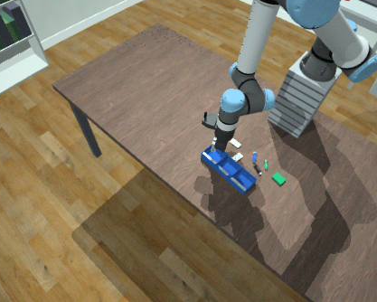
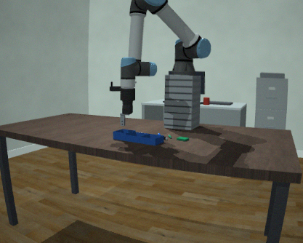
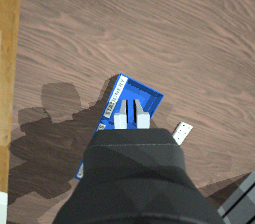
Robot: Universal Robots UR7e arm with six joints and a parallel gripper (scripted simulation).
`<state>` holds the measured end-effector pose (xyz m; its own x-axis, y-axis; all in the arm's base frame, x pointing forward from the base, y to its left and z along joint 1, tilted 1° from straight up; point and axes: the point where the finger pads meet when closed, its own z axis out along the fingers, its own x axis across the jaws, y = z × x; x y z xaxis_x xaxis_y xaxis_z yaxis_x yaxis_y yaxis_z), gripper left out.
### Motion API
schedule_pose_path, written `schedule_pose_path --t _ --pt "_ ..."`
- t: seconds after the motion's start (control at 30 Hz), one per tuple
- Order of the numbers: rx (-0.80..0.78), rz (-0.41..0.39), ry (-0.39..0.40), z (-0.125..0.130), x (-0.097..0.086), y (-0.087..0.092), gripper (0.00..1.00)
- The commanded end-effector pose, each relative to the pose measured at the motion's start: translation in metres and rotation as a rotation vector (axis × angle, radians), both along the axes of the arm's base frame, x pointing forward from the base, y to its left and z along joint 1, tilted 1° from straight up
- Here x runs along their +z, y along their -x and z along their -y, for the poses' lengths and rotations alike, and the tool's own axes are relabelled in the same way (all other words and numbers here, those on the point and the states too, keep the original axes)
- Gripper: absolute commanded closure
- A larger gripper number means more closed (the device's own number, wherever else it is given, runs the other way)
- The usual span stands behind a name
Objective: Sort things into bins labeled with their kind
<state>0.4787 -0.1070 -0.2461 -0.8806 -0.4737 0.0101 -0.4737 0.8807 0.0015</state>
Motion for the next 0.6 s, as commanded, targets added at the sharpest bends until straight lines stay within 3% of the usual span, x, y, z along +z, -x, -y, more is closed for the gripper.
schedule_pose_path --t 0.0,0.1,0.13,0.57 --pt "0.157 0.004 -0.004 0.0005 0.0005 -0.0006 0.69" --pt "0.190 0.004 -0.003 0.0005 0.0005 -0.0006 0.69" --pt "0.283 0.003 -0.004 0.0005 0.0005 -0.0006 0.69" --pt "0.695 0.003 -0.008 0.0005 0.0005 -0.0006 0.69"
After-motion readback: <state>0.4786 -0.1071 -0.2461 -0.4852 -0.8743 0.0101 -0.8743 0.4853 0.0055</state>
